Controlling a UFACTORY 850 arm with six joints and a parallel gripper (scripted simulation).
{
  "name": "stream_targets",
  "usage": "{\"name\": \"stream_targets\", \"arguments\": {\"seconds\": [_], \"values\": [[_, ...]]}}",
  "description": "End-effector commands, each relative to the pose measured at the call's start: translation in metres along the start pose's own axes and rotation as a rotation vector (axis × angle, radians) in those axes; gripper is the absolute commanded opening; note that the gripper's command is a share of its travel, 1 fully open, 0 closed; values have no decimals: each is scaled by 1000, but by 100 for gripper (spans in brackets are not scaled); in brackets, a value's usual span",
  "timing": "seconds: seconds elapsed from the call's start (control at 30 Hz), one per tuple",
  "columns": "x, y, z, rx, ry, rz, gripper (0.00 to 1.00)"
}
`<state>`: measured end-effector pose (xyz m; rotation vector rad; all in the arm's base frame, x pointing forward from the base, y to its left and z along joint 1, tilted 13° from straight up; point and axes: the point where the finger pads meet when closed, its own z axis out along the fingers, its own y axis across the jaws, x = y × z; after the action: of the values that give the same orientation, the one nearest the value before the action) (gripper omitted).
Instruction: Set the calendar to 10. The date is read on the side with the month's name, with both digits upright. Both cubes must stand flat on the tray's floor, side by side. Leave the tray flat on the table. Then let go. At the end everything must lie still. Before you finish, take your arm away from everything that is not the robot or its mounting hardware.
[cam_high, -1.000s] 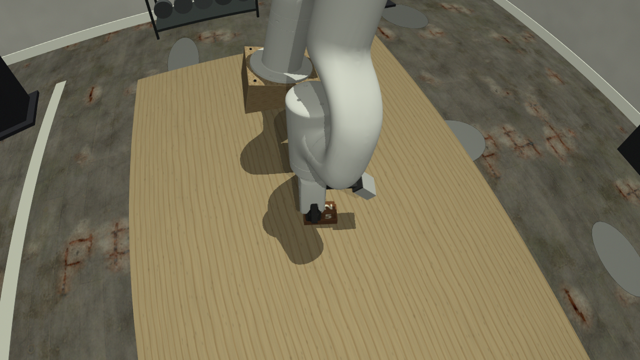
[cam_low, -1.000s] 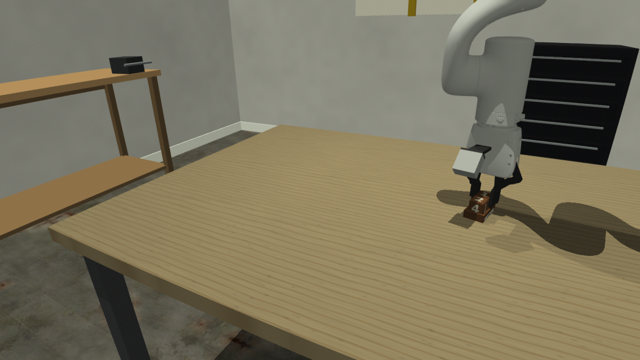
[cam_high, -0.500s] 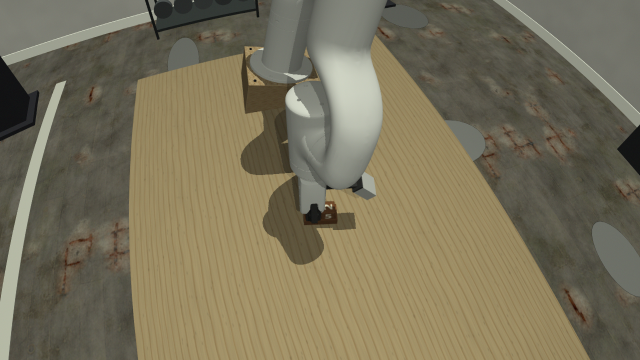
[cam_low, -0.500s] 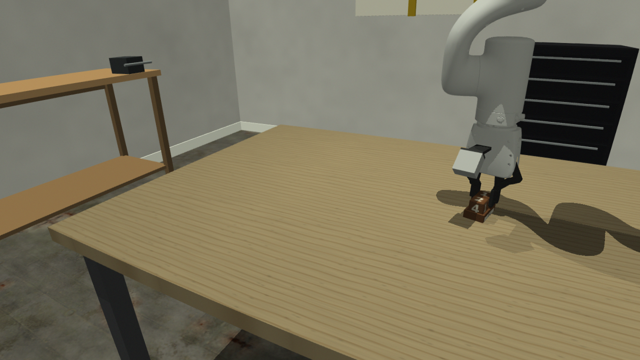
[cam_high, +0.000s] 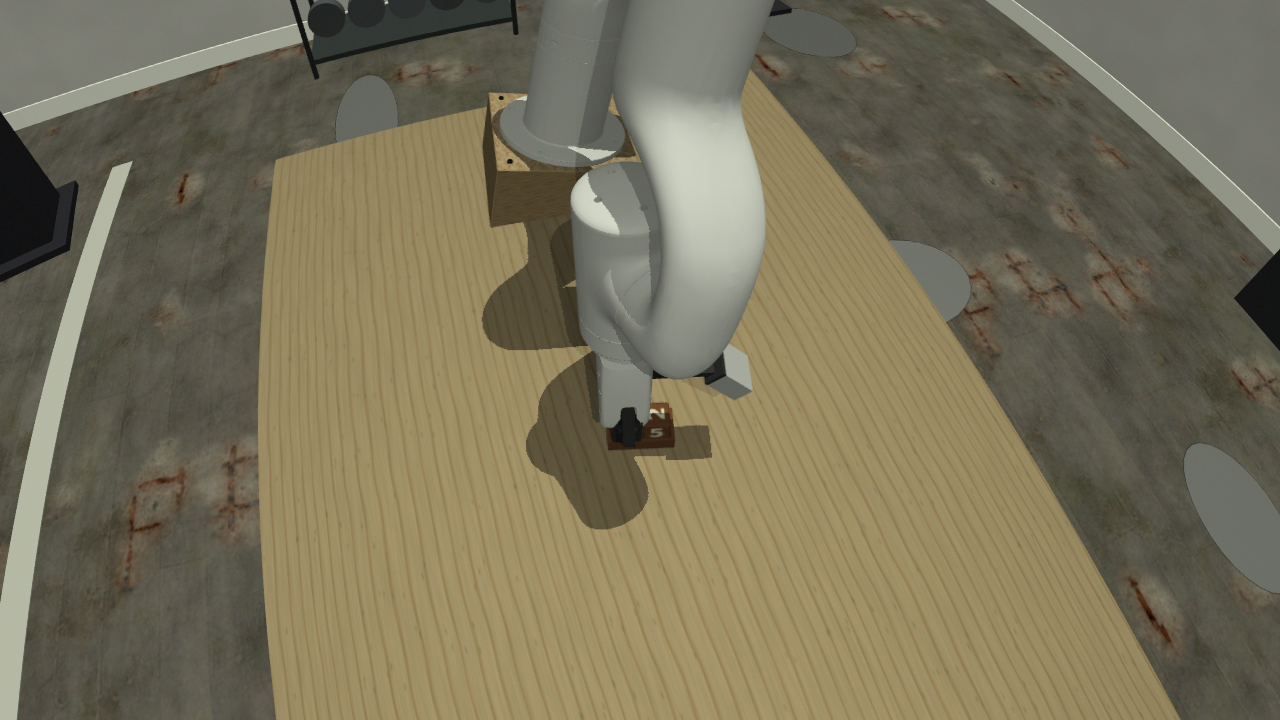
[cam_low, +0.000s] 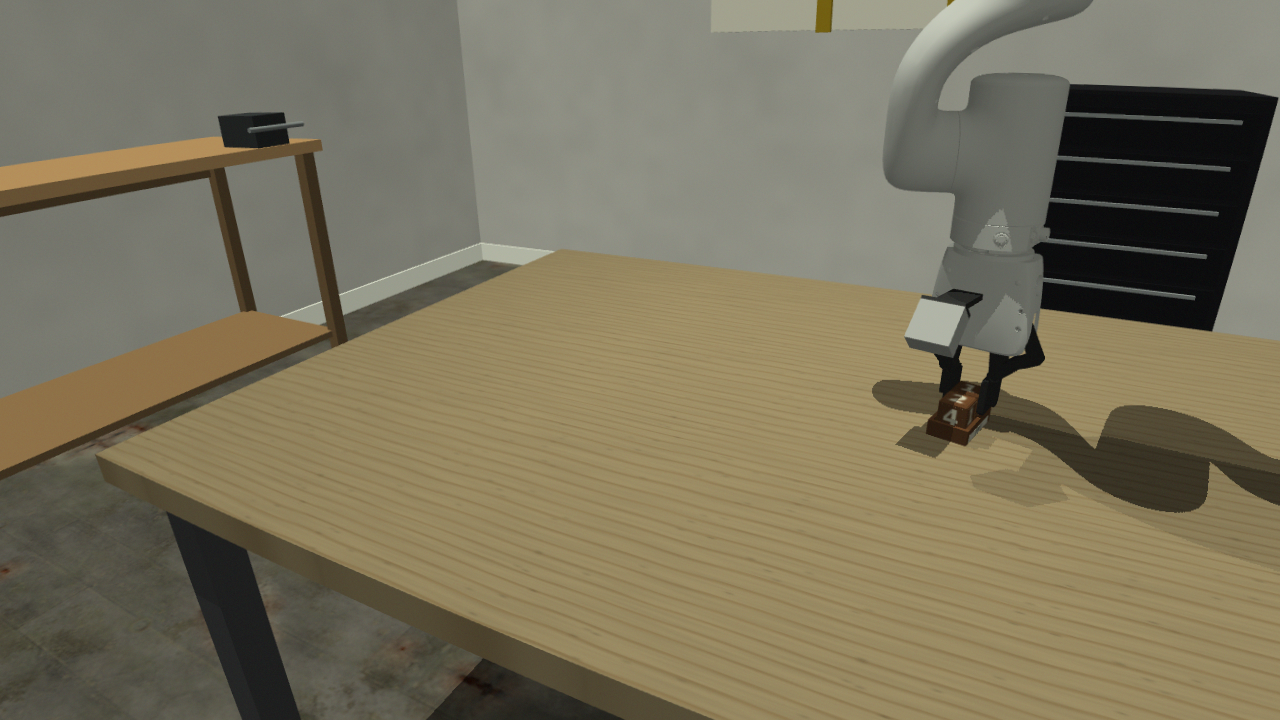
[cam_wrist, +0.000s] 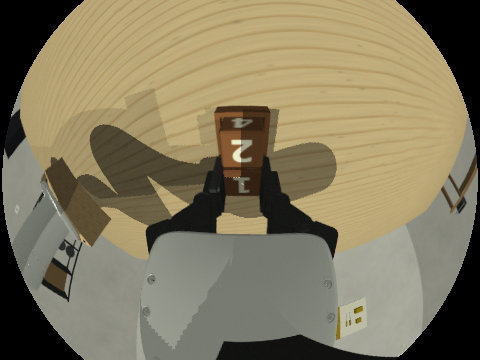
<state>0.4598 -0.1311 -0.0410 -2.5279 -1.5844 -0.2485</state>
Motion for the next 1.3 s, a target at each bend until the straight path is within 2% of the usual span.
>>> {"name": "stream_targets", "arguments": {"seconds": [0.0, 0.27, 0.6, 0.73, 1.27], "values": [[0, 1, -1, -2, 0, 0, 27], [0, 1, -13, -2, 0, 0, 27], [0, 1, -81, -2, 0, 0, 27], [0, 1, -98, -2, 0, 0, 27], [1, 3, -100, -2, 0, 28, 27]]}}
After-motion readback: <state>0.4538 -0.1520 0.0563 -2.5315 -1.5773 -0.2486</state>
